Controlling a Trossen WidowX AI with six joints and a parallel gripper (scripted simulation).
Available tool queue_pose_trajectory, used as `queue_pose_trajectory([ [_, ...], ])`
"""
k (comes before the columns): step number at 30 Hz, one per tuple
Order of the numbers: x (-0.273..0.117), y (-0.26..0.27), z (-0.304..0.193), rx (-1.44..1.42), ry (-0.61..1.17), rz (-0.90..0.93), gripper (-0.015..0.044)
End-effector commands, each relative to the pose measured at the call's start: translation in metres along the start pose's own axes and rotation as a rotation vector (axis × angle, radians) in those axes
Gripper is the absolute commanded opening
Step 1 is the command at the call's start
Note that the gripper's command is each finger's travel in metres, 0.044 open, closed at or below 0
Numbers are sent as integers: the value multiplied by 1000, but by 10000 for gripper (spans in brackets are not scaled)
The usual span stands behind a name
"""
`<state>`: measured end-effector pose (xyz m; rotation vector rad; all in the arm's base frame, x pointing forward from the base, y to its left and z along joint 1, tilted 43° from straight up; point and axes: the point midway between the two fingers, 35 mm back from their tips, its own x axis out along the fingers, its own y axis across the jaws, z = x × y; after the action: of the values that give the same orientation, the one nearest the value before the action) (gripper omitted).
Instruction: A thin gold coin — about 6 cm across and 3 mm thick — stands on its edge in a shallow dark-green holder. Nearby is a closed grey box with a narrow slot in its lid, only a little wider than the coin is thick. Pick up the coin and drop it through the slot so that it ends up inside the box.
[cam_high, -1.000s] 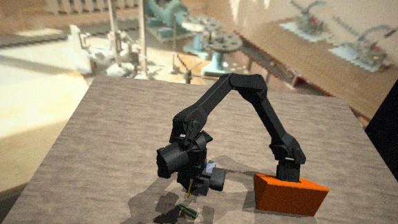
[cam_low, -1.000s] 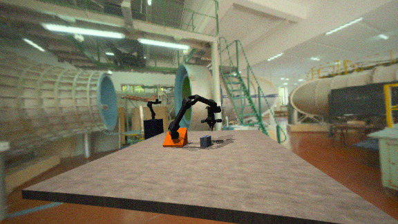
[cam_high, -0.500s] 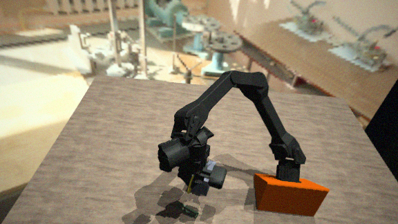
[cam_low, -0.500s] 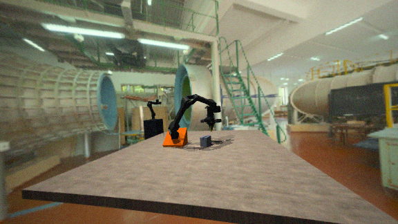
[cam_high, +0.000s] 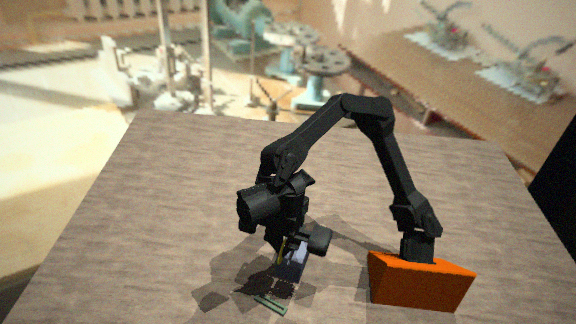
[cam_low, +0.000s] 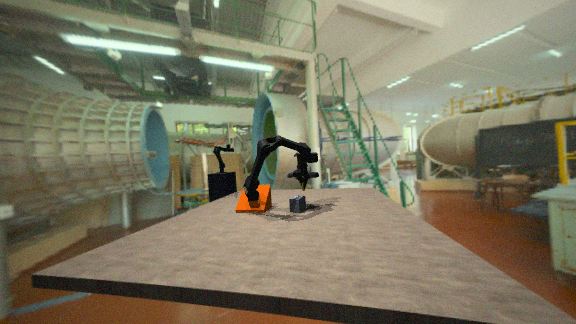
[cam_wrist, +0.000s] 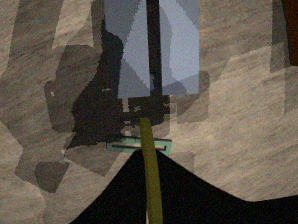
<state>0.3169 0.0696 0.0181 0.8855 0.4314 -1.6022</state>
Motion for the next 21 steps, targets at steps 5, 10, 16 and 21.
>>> queue_pose_trajectory([
  [5, 0, -2, 22, 0, -2, 2, 0],
  [10, 1, -4, 34, -1, -3, 2, 0],
  [16, 2, -6, 49, -1, -4, 2, 0],
  [21, 3, -9, 61, -1, -6, 2, 0],
])
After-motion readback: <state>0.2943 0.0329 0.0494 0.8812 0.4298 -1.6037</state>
